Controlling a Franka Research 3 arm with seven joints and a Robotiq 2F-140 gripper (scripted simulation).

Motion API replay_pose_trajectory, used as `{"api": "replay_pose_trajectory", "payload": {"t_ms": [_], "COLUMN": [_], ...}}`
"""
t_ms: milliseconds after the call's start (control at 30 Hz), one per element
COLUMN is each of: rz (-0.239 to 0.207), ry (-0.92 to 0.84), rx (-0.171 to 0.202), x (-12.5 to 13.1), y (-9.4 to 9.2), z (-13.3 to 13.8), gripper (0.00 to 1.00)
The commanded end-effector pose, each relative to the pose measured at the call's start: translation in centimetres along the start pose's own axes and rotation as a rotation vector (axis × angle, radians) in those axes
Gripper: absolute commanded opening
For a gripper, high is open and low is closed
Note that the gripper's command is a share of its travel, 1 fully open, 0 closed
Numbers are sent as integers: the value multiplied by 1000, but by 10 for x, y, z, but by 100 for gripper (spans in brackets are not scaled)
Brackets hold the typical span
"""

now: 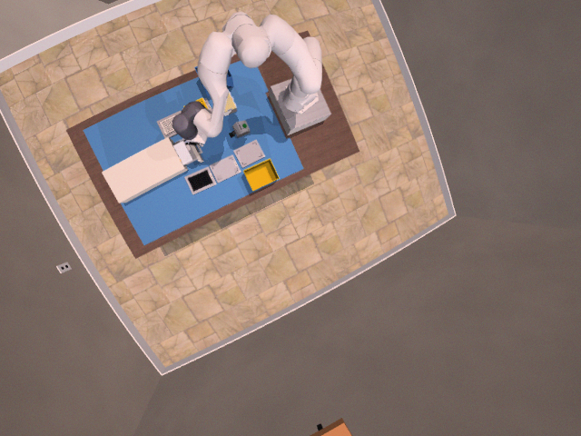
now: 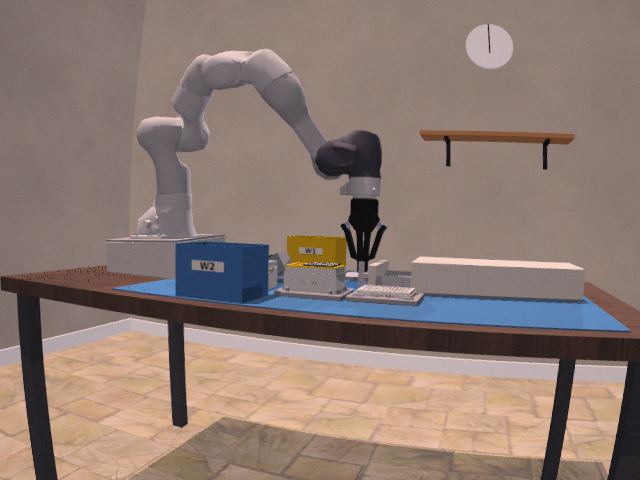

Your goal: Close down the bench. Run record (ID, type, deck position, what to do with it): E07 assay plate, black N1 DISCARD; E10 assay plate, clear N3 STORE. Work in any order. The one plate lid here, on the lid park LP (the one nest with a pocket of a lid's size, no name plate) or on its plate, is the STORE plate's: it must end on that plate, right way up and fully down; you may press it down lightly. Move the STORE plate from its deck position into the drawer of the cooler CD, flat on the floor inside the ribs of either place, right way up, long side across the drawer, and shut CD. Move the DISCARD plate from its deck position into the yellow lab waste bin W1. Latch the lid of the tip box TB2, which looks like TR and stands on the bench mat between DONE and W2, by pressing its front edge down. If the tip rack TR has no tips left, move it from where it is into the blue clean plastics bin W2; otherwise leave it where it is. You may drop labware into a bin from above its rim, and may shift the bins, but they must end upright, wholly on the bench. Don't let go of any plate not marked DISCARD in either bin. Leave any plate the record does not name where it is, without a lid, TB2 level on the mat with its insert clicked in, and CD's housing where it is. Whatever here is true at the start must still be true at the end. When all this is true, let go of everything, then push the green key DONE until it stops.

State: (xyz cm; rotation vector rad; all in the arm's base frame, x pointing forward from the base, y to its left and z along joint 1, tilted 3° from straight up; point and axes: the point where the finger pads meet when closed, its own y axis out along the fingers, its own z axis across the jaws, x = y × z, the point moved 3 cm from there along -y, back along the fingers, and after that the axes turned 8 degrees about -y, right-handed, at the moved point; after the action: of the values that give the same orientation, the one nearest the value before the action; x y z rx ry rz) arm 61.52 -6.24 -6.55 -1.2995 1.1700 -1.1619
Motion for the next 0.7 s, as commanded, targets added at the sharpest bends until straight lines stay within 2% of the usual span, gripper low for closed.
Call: {"api": "replay_pose_trajectory", "payload": {"t_ms": [0, 667], "rz": [1, 1], "ry": [-6, -6], "rx": [3, 3], "x": [-1, 1], "y": [0, -1], "z": [2, 19], "gripper": [0, 0]}}
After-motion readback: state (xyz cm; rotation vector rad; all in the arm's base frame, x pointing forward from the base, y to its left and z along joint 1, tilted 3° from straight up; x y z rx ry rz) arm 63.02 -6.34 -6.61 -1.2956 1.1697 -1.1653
